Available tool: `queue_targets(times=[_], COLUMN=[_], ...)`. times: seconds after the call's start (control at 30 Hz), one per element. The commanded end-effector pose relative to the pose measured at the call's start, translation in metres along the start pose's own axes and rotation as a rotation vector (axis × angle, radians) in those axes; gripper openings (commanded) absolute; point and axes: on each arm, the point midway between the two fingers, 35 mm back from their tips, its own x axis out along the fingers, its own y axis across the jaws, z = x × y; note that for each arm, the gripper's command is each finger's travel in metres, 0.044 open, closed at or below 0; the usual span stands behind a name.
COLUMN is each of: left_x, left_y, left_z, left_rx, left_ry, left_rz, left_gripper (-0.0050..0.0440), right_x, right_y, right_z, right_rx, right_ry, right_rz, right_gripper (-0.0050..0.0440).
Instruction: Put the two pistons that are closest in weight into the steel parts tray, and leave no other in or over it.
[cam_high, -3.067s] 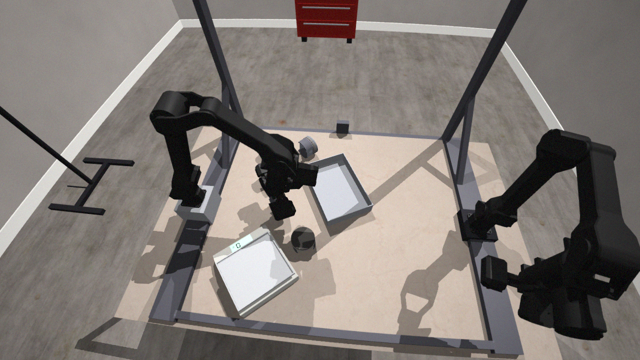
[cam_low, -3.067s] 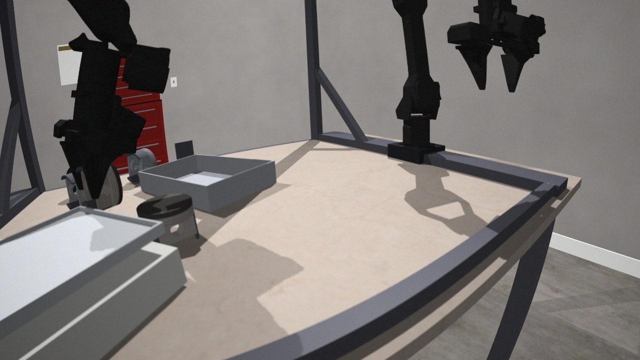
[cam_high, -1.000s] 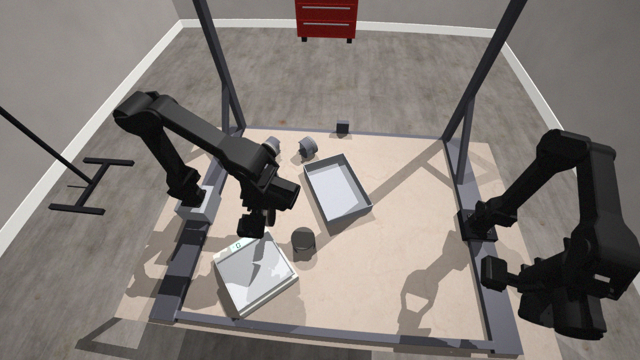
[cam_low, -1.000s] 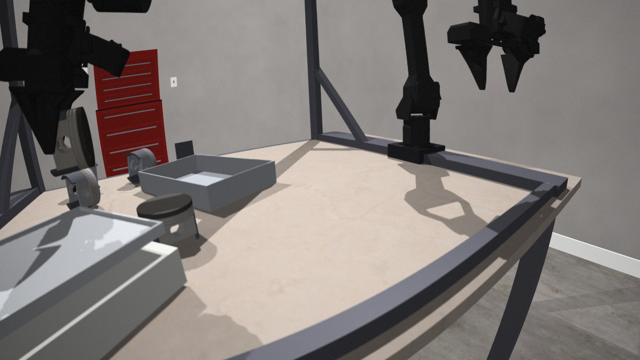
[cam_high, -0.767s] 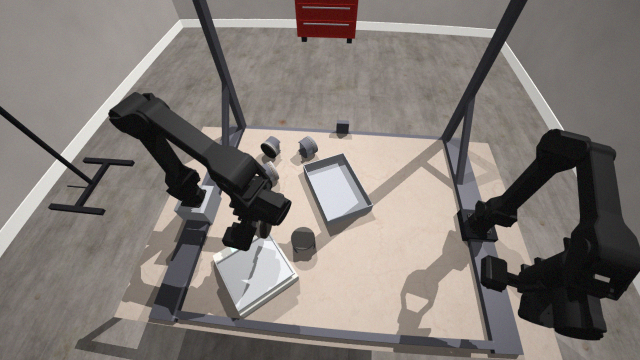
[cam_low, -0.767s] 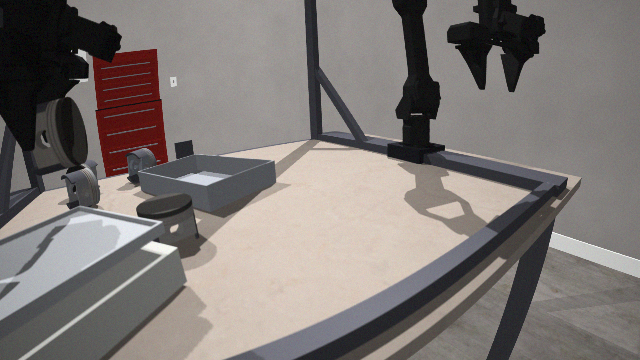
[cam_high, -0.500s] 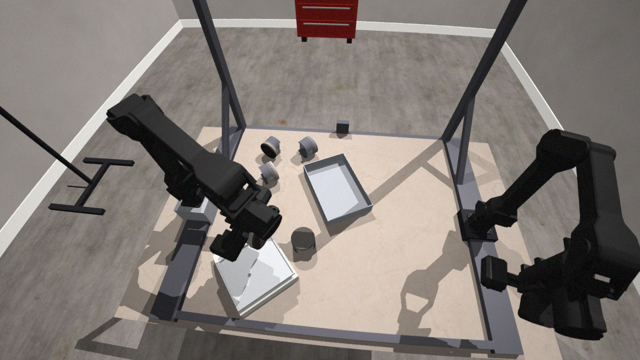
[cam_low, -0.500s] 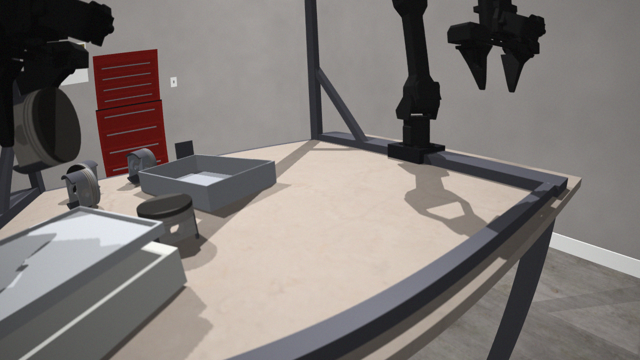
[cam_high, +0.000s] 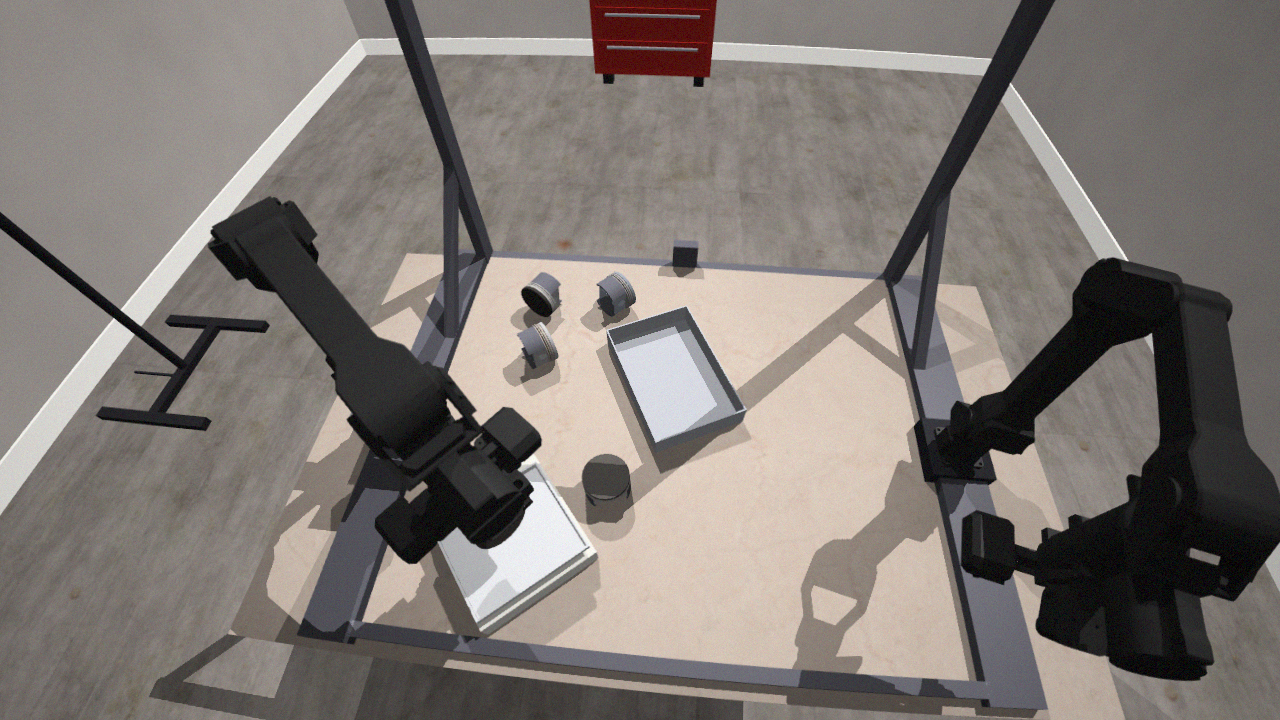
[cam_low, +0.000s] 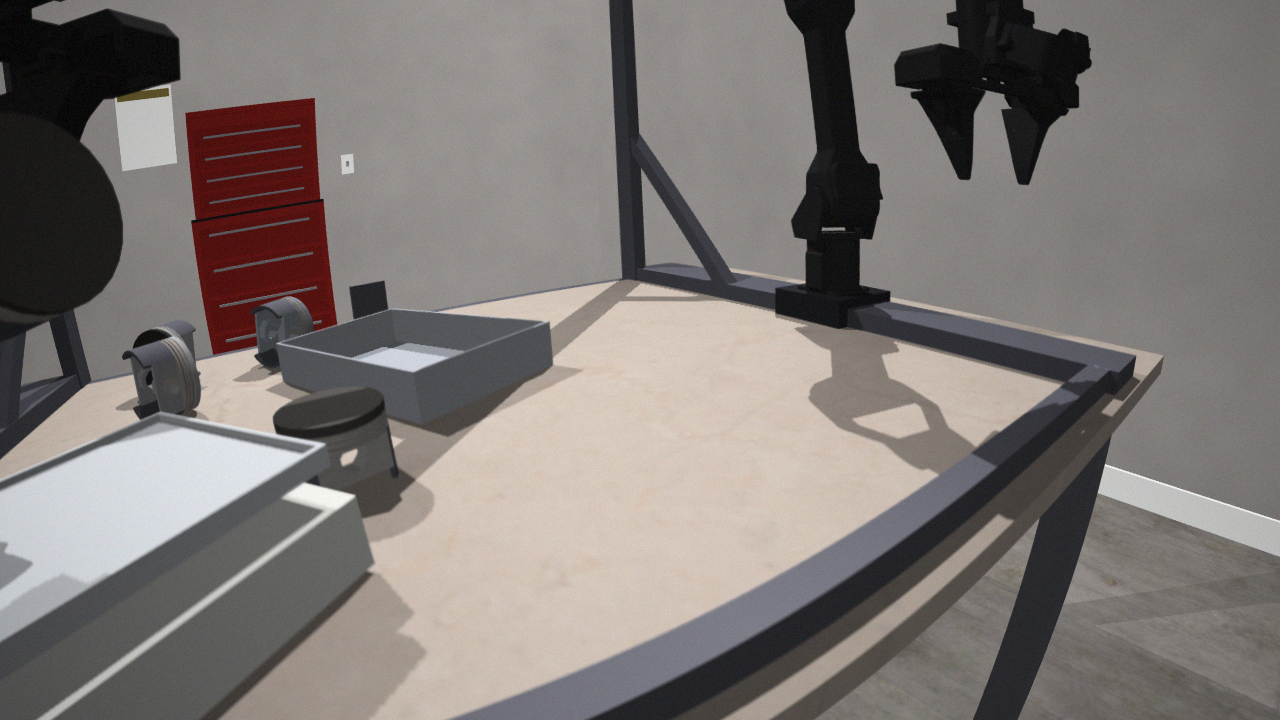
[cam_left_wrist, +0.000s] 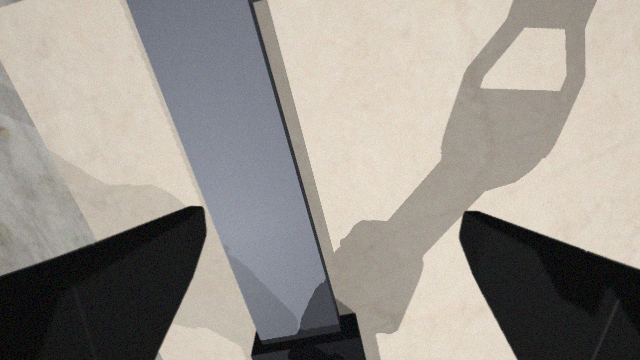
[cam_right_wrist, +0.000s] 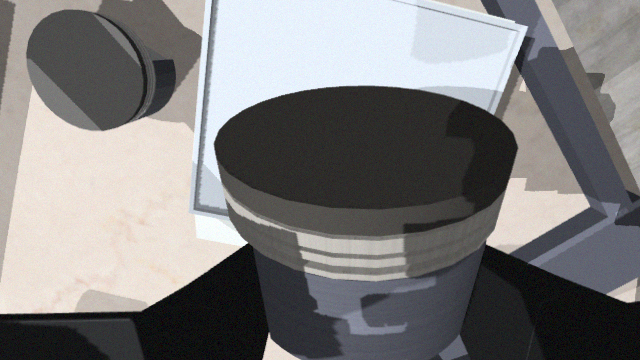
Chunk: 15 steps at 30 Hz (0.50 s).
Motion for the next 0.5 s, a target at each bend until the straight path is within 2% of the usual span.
queue_targets(times=[0.0, 0.1, 0.47], left_x=[-0.0047, -0.0047, -0.0047], left_y=[0.0002, 0.0002, 0.0002], left_z=[0.0039, 0.0039, 0.0039], left_rx=[0.002, 0.002, 0.002], left_ry=[-0.018, -0.018, -0.018], left_rz=[-0.001, -0.001, -0.001], left_gripper=[0.0400, 0.0400, 0.0400], right_x=[-0.0104, -0.0102, -0.0100], right_y=[0.0014, 0.0016, 0.0011], right_z=[0.0257, 0.0312, 0.0311], right_rx=[0.042, 0.042, -0.203], right_ry=[-0.049, -0.047, -0.007], right_rz=[0.001, 0.000, -0.017], right_gripper=[0.0158, 0.0158, 0.0158])
